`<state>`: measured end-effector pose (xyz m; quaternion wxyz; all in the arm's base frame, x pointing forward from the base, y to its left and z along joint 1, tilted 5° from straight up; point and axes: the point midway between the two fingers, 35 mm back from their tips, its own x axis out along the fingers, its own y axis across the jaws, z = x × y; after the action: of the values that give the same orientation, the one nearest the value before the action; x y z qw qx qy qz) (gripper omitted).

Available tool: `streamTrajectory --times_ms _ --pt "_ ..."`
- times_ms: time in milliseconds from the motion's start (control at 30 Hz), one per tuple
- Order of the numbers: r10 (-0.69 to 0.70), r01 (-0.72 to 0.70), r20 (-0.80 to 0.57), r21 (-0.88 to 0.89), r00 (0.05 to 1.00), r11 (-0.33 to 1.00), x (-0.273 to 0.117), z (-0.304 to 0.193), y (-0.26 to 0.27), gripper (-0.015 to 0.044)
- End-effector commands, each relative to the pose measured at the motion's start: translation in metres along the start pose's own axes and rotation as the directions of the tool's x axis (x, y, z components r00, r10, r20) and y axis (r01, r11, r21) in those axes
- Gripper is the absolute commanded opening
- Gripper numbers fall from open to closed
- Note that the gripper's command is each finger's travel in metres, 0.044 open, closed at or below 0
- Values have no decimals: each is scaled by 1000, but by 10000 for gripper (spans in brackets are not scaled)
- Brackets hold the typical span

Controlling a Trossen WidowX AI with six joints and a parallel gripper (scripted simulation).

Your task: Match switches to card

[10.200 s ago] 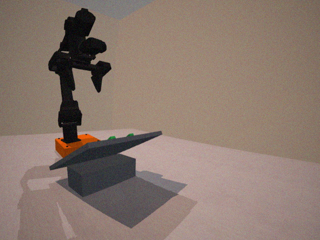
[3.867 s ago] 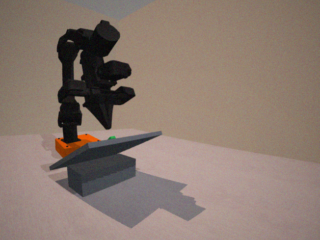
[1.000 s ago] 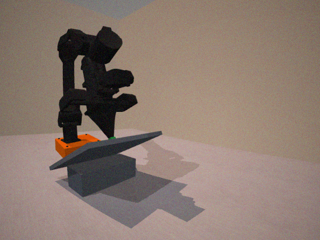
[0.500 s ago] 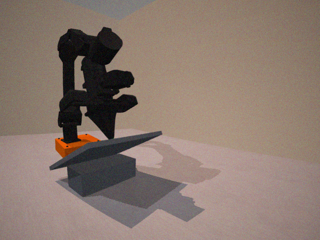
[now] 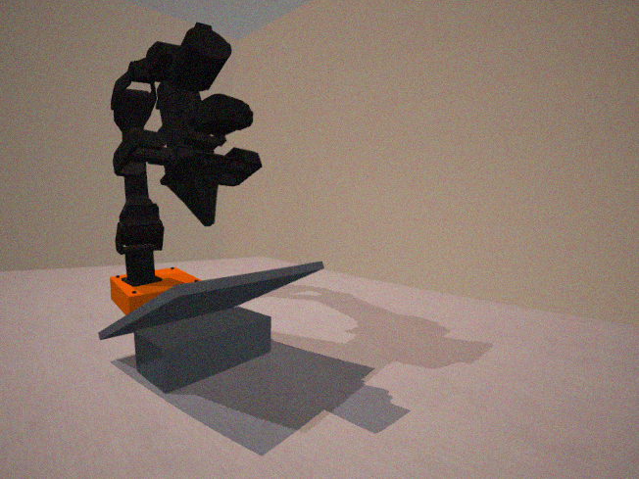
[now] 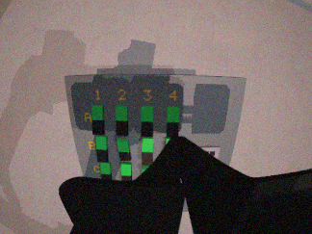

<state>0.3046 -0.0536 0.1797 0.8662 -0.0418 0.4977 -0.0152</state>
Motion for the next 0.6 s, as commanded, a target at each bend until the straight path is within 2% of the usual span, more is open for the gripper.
streamTrajectory --times_ms 0,100,267,400,567 --pt "8 -8 -11 -1 1000 1000 -3 -19 28 0" --pt "10 -10 -10 0 1000 1000 -3 -39 54 0" --pt "10 -10 -9 0 1000 1000 -3 -41 55 0" --pt "9 -9 -32 0 999 1000 29 -40 56 0" --pt "9 -9 -34 0 999 1000 32 -40 56 0"
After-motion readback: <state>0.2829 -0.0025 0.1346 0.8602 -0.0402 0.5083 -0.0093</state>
